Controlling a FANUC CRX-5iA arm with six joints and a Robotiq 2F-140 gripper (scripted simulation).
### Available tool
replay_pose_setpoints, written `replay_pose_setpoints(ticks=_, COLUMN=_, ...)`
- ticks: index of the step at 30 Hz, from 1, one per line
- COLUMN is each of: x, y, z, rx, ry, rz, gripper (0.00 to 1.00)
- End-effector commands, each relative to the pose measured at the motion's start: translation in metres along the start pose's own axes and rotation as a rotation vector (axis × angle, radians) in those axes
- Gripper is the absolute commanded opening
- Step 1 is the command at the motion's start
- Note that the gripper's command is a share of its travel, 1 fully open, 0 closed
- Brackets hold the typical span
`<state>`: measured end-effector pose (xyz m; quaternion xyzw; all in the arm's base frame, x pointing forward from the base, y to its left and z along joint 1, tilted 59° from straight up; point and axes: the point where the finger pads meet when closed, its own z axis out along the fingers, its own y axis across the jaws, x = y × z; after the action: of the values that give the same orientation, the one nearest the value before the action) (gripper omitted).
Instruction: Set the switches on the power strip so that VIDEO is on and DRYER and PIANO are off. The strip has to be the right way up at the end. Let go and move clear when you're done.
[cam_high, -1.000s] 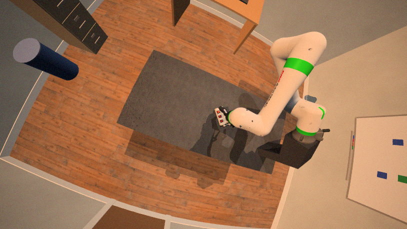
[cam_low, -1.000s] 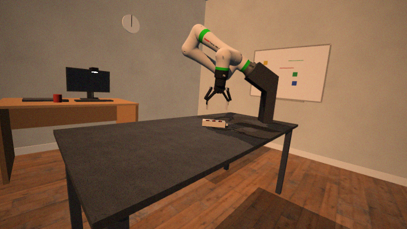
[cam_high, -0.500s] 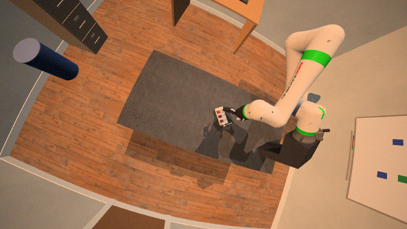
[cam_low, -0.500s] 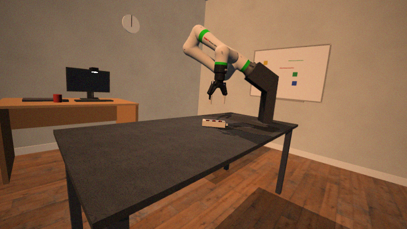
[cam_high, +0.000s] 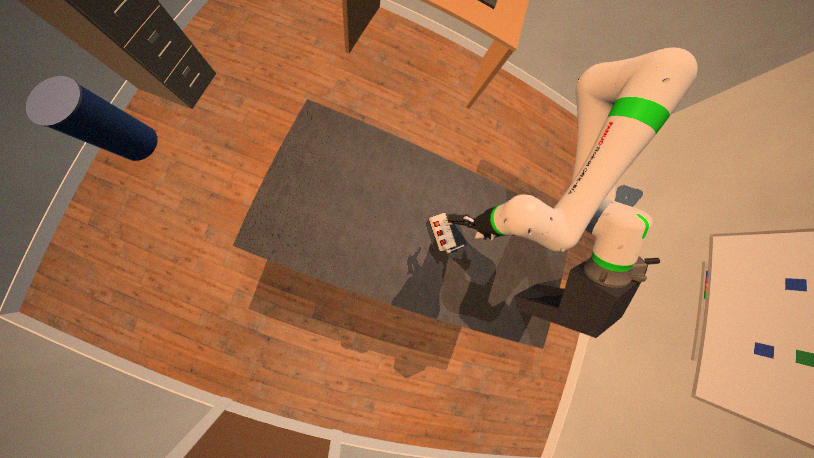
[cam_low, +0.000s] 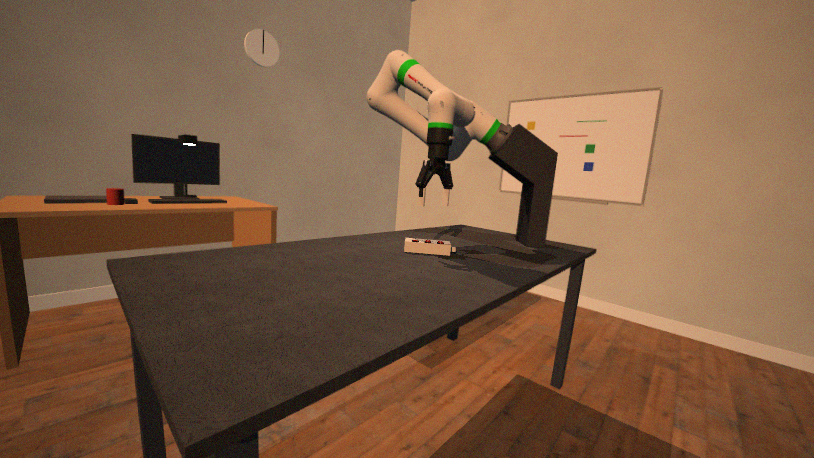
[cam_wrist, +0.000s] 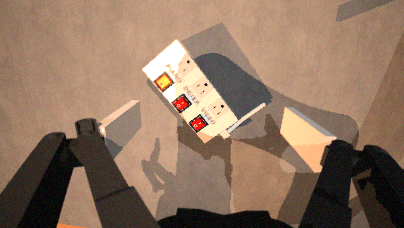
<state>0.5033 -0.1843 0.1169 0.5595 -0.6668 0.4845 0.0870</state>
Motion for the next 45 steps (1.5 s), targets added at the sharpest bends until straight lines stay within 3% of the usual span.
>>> replay_pose_setpoints(ticks=1, x=0.000, y=0.000, z=0.000, rx=0.000, ry=0.000, rz=-0.002, gripper=1.00)
replay_pose_setpoints(ticks=7, x=-0.001, y=-0.017, z=0.009, rx=0.000, ry=-0.001, rz=-0.145, gripper=1.00)
replay_pose_setpoints(ticks=12, x=0.003, y=-0.064, z=0.039, rx=0.002, ry=0.001, rz=-0.466, gripper=1.00)
replay_pose_setpoints(ticks=18, x=0.006, y=-0.080, z=0.051, rx=0.001, ry=0.001, rz=-0.696, gripper=1.00)
replay_pose_setpoints(ticks=19, x=0.006, y=-0.080, z=0.051, rx=0.001, ry=0.001, rz=-0.696, gripper=0.00)
replay_pose_setpoints(ticks=45, x=0.006, y=-0.080, z=0.051, rx=0.001, ry=0.001, rz=-0.696, gripper=0.00)
